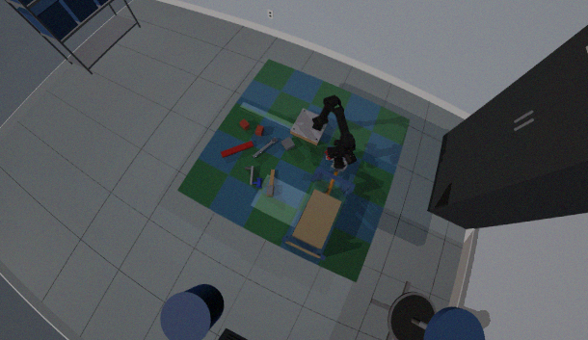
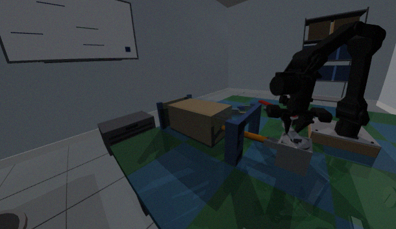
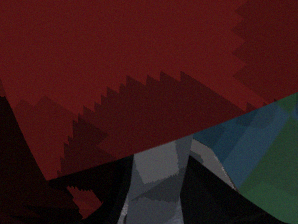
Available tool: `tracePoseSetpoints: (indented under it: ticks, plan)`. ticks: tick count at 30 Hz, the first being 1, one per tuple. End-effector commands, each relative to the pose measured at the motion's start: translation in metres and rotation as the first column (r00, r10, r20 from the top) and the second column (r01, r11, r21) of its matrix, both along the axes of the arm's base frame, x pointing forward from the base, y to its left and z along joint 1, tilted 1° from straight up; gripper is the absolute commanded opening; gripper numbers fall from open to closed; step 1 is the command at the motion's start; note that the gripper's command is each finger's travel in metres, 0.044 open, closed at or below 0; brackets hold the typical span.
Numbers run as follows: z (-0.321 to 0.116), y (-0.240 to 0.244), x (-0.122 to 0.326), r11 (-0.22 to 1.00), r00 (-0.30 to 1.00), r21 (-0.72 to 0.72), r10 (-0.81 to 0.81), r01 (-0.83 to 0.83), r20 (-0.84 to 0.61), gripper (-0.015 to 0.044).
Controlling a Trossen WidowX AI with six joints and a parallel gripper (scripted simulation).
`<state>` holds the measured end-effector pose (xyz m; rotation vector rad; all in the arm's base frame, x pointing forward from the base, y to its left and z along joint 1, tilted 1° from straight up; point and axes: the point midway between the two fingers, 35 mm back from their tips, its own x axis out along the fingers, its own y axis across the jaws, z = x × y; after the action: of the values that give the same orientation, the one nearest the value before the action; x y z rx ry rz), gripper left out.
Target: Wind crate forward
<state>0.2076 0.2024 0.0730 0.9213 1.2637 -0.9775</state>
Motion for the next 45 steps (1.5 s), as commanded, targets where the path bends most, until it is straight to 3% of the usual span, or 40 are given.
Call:
tracePoseSetpoints:
  ticks: [1, 33, 39, 45]
  plan:
    - [-0.0040, 0.0001, 0.0006, 1.000, 1.000, -0.002, 0.021, -0.021, -0.008, 0.0000]
    - [-0.0039, -0.0012, -0.0032, 0.997, 0.997, -0.002, -0.079, 0.079, -0.009, 0.0000]
    - [-0.0039, 0.0005, 0.0020, 0.999, 0.999, -0.002, 0.035, -0.035, -0.008, 0.0000]
    - [-0.0040, 0.0005, 0.0023, 0.999, 0.999, -0.002, 0.051, -0.051, -0.008, 0.0000]
